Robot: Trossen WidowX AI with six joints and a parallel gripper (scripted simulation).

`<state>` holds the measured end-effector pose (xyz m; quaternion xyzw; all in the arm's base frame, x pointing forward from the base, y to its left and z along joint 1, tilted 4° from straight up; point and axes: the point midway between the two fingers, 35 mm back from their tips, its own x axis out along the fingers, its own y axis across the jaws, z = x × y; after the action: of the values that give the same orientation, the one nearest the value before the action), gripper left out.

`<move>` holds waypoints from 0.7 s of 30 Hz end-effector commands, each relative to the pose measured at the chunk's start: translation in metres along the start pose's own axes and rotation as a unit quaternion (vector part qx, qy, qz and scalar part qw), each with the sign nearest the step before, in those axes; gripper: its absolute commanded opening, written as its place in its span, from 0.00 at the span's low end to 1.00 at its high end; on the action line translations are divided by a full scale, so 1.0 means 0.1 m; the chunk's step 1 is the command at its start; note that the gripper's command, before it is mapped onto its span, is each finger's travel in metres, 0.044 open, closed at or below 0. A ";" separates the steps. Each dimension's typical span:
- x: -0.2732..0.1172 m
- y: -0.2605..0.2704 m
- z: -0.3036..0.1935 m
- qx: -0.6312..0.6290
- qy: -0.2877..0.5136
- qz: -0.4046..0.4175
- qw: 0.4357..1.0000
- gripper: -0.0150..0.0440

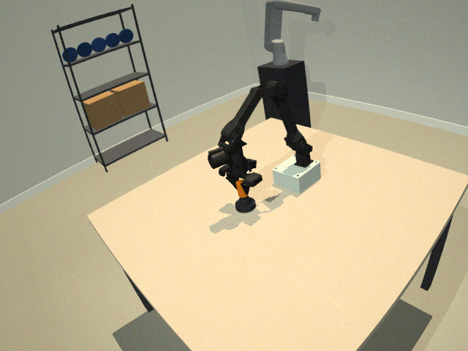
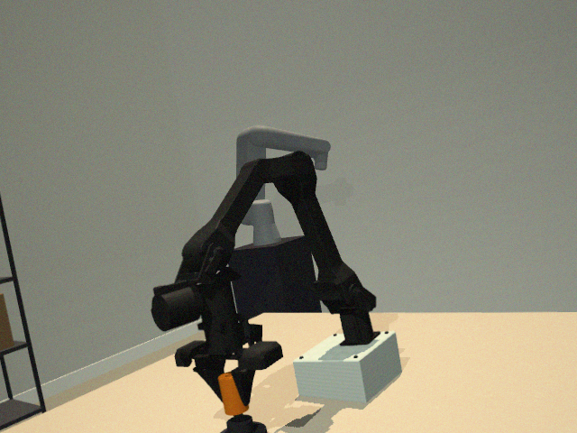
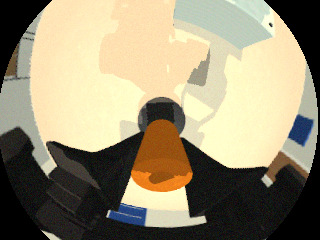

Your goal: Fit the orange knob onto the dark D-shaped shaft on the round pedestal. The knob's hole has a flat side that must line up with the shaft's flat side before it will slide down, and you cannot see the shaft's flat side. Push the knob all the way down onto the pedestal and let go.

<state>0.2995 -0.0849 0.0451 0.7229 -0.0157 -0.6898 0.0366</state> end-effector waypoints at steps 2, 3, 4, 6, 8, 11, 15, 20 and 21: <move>0.02 0.00 -0.01 0.003 0.001 0.000 1.000 0.25; 0.02 0.00 -0.01 0.003 0.001 0.000 1.000 0.25; 0.02 0.00 -0.01 0.003 0.001 0.000 1.000 0.25; 0.02 0.00 -0.01 0.003 0.001 0.000 1.000 0.25; 0.02 0.00 -0.01 0.003 0.001 0.000 1.000 0.25; 0.02 0.00 -0.01 -0.003 0.001 0.000 1.000 0.25; 0.02 0.00 -0.01 -0.008 0.001 0.000 1.000 0.25; 0.03 0.00 -0.01 -0.008 0.001 0.000 1.000 0.25; 0.03 0.00 -0.01 -0.008 0.001 0.000 1.000 0.25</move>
<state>0.3002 -0.0854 0.0429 0.7219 -0.0114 -0.6907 0.0407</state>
